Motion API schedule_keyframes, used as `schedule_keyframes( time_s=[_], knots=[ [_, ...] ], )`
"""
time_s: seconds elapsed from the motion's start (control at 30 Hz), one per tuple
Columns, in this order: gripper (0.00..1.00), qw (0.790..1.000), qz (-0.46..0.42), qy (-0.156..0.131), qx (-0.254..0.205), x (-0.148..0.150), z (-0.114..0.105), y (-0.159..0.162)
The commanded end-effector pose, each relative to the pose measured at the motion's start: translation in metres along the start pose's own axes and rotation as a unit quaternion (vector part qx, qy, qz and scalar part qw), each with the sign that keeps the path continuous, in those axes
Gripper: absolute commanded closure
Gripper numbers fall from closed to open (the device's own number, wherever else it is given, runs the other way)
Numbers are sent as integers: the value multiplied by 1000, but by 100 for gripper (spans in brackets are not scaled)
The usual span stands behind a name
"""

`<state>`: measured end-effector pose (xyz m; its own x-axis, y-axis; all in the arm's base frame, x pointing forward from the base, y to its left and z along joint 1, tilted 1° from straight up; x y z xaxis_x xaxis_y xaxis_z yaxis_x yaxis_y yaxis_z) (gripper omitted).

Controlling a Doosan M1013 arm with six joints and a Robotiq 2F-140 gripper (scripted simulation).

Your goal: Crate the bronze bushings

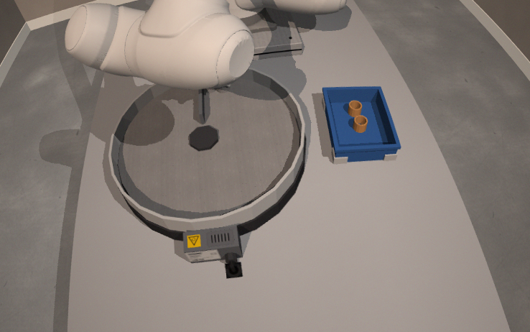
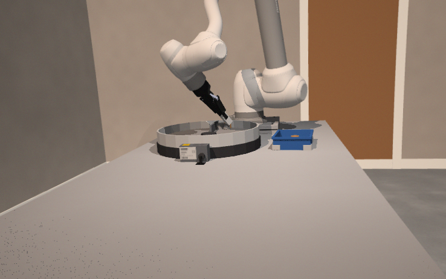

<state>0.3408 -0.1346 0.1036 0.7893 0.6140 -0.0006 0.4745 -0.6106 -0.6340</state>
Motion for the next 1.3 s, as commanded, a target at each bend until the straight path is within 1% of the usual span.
schedule_keyframes(
  time_s=[0.0, 0.97, 1.07, 1.23, 1.27],
  knots=[
    [100, 1000, 0, -1, 0, -1, 0, 0],
    [100, 1000, 0, -1, 0, -1, -1, -1],
    [100, 1000, 0, -1, 0, -1, -4, -4],
    [100, 1000, 0, -1, 0, -1, -19, -16],
    [100, 1000, 0, -1, 0, -1, -19, -16]
  ],
)
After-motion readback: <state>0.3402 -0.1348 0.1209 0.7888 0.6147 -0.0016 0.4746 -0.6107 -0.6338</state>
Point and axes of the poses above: the point where the finger pads meet when closed, its own z axis out along the fingers, its own x axis across the jaws, y = z × x, the point moved 5 cm from there along -z, back along the fingers
